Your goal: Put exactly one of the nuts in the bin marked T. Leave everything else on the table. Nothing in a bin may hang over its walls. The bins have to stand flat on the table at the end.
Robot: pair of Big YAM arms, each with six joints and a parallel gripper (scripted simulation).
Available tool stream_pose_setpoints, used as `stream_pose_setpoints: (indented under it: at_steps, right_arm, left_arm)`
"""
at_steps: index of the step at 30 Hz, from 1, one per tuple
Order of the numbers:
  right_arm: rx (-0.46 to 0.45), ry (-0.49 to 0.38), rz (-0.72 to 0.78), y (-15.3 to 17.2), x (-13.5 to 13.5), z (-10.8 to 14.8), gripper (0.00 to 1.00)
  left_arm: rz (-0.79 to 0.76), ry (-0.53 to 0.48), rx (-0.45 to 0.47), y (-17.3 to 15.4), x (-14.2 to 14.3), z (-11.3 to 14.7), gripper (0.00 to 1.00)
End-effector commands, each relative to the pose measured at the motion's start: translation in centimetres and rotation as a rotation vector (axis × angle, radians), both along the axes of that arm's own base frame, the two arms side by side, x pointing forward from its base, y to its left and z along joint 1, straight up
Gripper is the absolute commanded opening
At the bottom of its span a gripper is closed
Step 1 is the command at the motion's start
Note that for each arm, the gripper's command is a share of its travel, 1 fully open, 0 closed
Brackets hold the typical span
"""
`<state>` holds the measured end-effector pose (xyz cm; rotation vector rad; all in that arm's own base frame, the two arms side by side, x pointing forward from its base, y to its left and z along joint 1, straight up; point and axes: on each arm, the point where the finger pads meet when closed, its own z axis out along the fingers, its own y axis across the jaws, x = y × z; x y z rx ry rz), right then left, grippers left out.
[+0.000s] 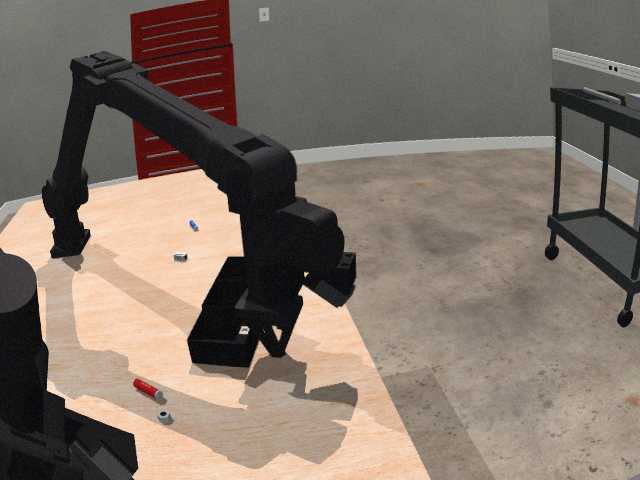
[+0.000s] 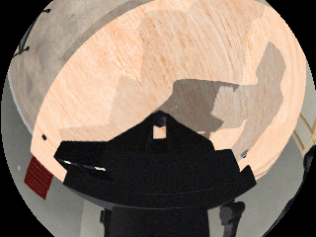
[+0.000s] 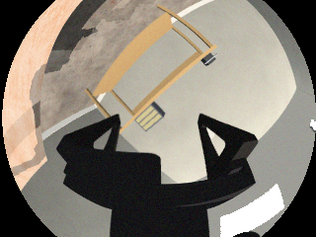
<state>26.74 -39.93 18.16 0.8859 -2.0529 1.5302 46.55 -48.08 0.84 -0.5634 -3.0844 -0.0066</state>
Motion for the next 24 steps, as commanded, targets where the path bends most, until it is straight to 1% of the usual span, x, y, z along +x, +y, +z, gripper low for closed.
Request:
stream_pose_setpoints:
  at_steps: [1, 24]
  right_arm:
    - [-0.007, -0.007, -0.015, -0.51, -0.47, 0.43, 1.00]
    - [-0.007, -0.007, -0.015, -0.51, -0.47, 0.43, 1.00]
  left_arm:
    - [0.001, -0.027, -0.027, -1.25, 1.83, 1.48, 0.11]
    - [0.001, -0.027, -0.027, -1.37, 2.02, 1.67, 0.11]
